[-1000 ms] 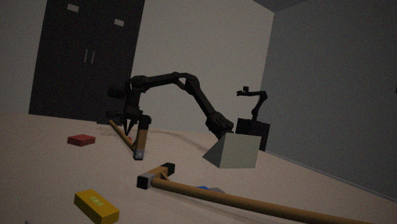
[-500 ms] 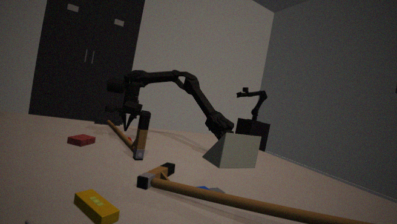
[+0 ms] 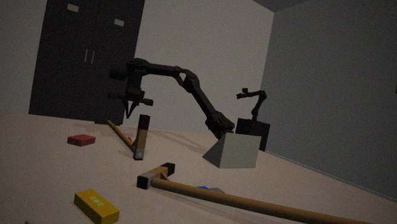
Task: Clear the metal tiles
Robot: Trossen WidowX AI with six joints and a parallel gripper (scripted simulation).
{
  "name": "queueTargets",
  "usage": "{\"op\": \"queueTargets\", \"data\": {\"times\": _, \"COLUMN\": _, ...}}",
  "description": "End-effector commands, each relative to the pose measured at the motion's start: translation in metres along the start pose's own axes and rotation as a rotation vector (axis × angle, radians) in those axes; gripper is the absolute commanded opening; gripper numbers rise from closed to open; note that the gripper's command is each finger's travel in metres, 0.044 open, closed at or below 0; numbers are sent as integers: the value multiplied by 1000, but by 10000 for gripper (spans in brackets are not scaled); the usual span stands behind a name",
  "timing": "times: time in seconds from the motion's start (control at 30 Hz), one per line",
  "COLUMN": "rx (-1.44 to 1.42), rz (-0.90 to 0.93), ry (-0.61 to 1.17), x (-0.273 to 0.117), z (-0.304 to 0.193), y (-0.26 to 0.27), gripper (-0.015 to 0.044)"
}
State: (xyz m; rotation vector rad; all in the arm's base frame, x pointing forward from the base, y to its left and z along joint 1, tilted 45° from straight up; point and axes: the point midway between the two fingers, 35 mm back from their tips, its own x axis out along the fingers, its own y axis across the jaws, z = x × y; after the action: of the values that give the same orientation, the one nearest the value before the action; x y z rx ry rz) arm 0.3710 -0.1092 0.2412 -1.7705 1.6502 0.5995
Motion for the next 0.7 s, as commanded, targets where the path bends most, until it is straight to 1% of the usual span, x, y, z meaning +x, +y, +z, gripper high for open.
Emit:
{"op": "queueTargets", "data": {"times": 0.0, "rx": 7, "rz": 2, "ry": 6, "x": -15, "z": -1, "y": 2, "gripper": 0}}
{"op": "queueTargets", "data": {"times": 0.17, "rx": -3, "rz": 3, "ry": 6, "x": -21, "z": -2, "y": 5, "gripper": 0}}
{"op": "queueTargets", "data": {"times": 0.67, "rx": -207, "rz": 13, "ry": 8, "x": -32, "z": -7, "y": 43, "gripper": 0}}
